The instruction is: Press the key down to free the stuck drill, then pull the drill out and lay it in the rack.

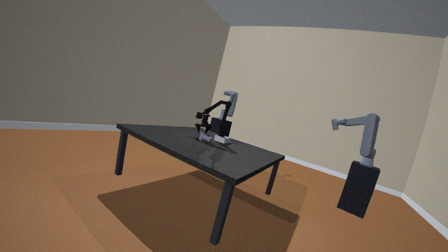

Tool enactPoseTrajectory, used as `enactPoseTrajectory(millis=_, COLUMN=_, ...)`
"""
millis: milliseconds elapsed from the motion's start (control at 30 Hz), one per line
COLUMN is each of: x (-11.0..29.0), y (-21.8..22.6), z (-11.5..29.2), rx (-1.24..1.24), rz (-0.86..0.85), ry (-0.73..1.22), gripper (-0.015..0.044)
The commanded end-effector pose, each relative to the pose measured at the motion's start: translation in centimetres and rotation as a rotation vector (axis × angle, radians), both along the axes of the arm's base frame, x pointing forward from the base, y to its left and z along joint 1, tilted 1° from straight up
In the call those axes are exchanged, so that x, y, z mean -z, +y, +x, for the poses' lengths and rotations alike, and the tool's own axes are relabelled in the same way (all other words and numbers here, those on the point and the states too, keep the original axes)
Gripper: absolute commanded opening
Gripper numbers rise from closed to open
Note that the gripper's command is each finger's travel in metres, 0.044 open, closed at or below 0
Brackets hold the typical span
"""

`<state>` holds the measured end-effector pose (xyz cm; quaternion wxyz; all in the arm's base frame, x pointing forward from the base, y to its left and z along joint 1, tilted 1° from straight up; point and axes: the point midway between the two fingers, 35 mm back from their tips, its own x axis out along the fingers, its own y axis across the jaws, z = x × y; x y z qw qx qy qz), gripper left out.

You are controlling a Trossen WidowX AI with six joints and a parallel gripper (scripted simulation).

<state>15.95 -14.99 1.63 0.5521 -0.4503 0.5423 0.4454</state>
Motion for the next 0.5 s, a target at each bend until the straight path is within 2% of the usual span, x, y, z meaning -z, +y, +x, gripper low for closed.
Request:
enactPoseTrajectory(millis=0, x=-1.8, y=-0.1, z=0.2, rx=-0.003, rz=-0.004, ry=-0.01, gripper=0.044)
enactPoseTrajectory(millis=267, x=-4.5, y=-0.3, z=0.3, rx=-0.003, rz=-0.005, ry=-0.011, gripper=0.044)
enactPoseTrajectory(millis=400, x=-4.0, y=-0.4, z=0.3, rx=0.008, rz=-0.009, ry=-0.012, gripper=0.044)
enactPoseTrajectory(millis=467, x=-4.5, y=-1.9, z=0.9, rx=0.07, rz=-0.058, ry=-0.081, gripper=0.044)
